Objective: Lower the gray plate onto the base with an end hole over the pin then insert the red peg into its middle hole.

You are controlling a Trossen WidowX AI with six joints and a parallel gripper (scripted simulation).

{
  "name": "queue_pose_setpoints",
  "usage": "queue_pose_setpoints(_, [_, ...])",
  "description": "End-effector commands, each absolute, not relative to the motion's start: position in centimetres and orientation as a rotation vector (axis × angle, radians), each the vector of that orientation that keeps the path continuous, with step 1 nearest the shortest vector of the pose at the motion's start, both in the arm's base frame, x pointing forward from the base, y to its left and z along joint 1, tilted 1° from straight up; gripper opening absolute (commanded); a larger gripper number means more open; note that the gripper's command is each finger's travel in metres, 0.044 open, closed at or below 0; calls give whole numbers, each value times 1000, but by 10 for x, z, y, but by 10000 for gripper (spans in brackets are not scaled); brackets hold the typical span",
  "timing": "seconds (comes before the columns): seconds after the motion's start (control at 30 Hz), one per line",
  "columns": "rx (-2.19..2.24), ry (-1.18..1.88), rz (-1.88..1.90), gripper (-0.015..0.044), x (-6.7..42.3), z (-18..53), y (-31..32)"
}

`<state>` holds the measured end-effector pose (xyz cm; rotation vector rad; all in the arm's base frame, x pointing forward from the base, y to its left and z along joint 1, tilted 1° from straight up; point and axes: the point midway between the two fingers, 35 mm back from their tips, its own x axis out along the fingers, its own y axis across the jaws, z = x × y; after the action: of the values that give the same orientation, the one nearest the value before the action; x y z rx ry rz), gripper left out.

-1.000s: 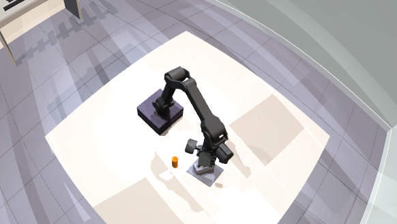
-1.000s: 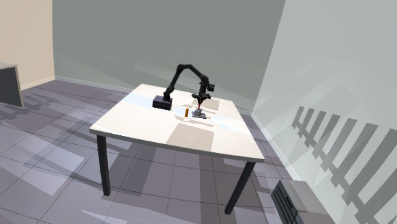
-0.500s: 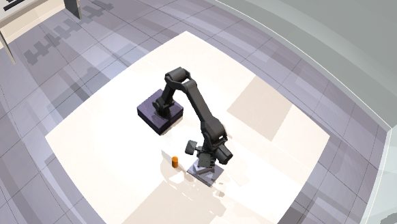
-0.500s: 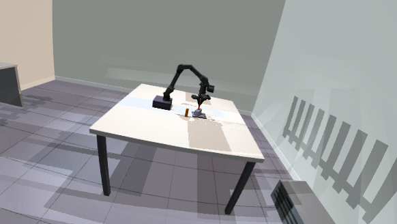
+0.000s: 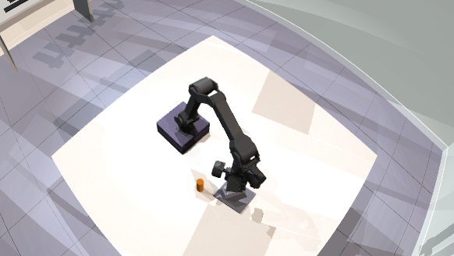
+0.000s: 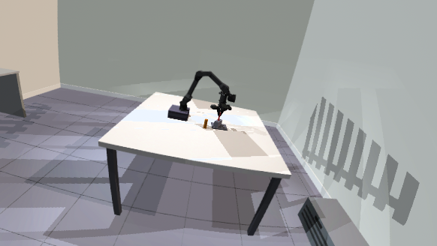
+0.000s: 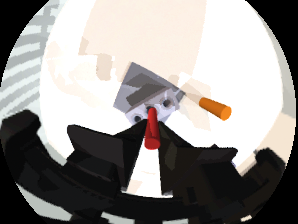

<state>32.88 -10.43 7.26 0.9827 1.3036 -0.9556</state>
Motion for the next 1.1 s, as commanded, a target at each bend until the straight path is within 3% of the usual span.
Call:
queue_pose_setpoints(0.0, [983, 1303, -955, 0, 329, 72, -104])
queue_pose_setpoints(0.7, [981, 1304, -954, 0, 330, 71, -104])
queue_pose_setpoints(0.9, [981, 1304, -954, 150, 330, 71, -104])
queue_pose_setpoints(1.07, [981, 1304, -954, 150, 330, 71, -104])
